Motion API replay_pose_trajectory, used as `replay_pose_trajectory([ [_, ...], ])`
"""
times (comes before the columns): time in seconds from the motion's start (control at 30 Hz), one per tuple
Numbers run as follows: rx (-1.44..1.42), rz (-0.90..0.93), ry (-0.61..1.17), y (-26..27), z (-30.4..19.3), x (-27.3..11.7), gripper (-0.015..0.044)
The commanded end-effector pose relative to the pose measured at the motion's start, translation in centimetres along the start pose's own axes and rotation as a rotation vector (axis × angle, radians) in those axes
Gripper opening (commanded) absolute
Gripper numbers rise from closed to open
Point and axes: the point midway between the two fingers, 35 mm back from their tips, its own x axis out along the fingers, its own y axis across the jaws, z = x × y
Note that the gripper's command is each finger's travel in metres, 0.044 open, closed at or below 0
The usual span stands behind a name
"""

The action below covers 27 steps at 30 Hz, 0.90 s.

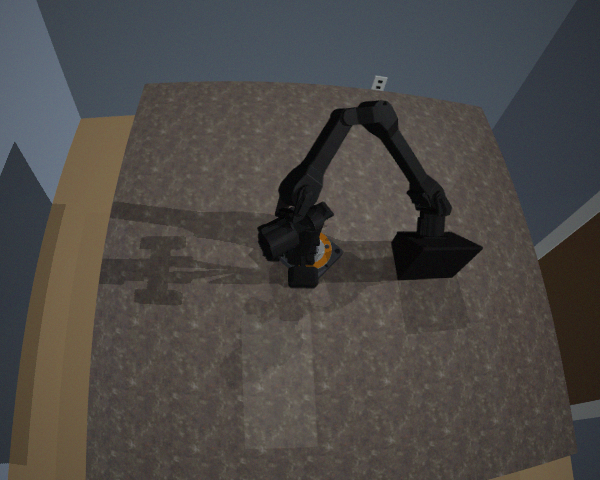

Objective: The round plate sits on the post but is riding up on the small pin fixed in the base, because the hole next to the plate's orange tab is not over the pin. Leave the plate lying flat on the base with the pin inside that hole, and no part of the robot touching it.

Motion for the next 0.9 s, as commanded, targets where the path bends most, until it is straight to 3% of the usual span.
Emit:
replay_pose_trajectory([
  [0.0,-0.001,0.002,0.011,0.4,-0.7,0.2,0.0000],
  [0.87,-0.002,0.003,0.012,1.3,-3.4,-0.1,0.0000],
])
